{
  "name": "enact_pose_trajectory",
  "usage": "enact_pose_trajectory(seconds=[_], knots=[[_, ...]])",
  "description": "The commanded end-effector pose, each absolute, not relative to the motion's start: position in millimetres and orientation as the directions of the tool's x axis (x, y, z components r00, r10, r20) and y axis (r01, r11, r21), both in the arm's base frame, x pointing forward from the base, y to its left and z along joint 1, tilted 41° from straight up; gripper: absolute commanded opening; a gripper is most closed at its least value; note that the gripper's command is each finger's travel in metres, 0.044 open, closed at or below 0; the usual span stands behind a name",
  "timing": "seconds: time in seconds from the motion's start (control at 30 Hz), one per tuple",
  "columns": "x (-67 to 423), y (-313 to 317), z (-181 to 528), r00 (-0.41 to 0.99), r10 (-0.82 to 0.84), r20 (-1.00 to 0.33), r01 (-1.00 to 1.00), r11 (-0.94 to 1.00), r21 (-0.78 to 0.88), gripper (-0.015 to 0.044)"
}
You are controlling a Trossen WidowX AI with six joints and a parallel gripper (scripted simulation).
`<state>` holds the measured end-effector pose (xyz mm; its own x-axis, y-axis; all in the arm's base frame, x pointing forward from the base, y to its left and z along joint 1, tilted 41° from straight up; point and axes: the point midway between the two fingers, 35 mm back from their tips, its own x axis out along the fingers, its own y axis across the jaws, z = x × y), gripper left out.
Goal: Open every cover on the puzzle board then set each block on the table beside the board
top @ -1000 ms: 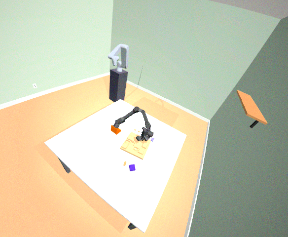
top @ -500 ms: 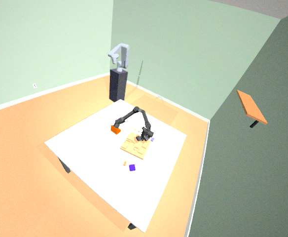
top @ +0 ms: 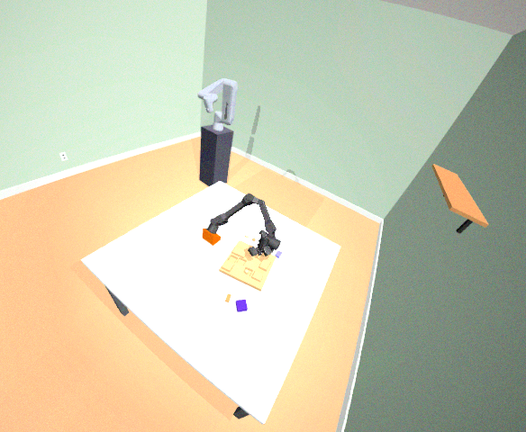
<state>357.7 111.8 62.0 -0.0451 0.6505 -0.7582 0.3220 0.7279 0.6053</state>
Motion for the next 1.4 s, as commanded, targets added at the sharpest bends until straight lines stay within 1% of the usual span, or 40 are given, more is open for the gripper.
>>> enact_pose_trajectory(seconds=[0.0,1.37], knots=[[358.7,111.1,63.7,-0.042,0.651,-0.758,0.317,0.728,0.608,0.0000],[358.8,119.7,55.6,-0.042,0.651,-0.758,0.317,0.728,0.608,0.0000]])
